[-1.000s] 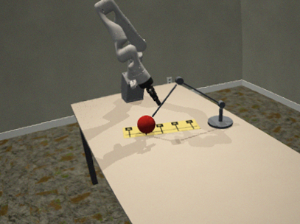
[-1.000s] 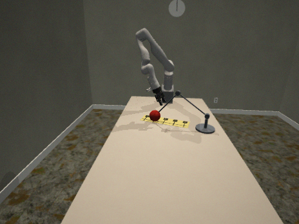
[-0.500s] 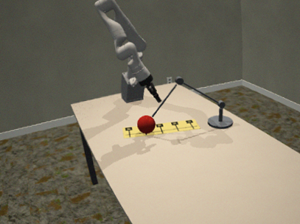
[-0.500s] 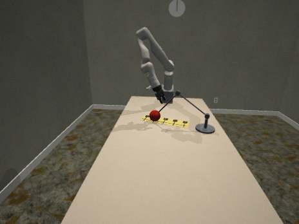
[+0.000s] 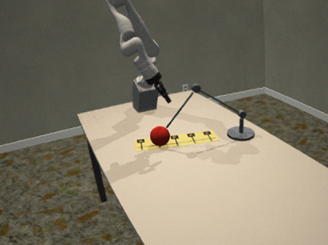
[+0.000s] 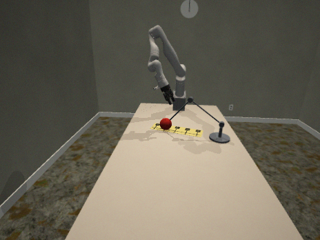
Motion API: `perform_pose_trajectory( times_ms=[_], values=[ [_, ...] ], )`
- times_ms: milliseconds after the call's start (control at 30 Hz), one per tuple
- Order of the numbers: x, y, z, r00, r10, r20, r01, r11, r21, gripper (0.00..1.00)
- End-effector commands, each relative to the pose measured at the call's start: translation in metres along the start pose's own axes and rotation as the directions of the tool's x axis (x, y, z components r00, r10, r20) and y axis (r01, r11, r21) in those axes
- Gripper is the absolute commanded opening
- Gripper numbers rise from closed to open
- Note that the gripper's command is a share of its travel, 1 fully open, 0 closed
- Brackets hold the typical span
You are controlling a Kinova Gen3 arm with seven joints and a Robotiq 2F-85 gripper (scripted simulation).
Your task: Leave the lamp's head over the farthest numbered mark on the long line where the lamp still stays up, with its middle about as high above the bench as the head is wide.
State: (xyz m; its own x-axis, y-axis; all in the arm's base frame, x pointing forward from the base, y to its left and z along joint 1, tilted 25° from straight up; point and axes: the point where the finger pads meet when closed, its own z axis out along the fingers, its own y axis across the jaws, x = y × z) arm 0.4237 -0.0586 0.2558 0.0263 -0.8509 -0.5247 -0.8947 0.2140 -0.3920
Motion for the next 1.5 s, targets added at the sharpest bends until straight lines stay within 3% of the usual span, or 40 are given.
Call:
perform_pose_trajectory(
  times_ms=[0,333,1467],
  values=[
    [0.007,-0.003,-0.017,1.0,0.011,-0.016,-0.011,1.0,0.015,1.0],
    [0.0,-0.001,-0.053,1.0,0.001,-0.003,-0.001,1.0,0.004,1.0],
    [0.008,-0.001,-0.063,1.0,-0.012,0.009,0.012,1.0,-0.011,1.0]
  ],
)
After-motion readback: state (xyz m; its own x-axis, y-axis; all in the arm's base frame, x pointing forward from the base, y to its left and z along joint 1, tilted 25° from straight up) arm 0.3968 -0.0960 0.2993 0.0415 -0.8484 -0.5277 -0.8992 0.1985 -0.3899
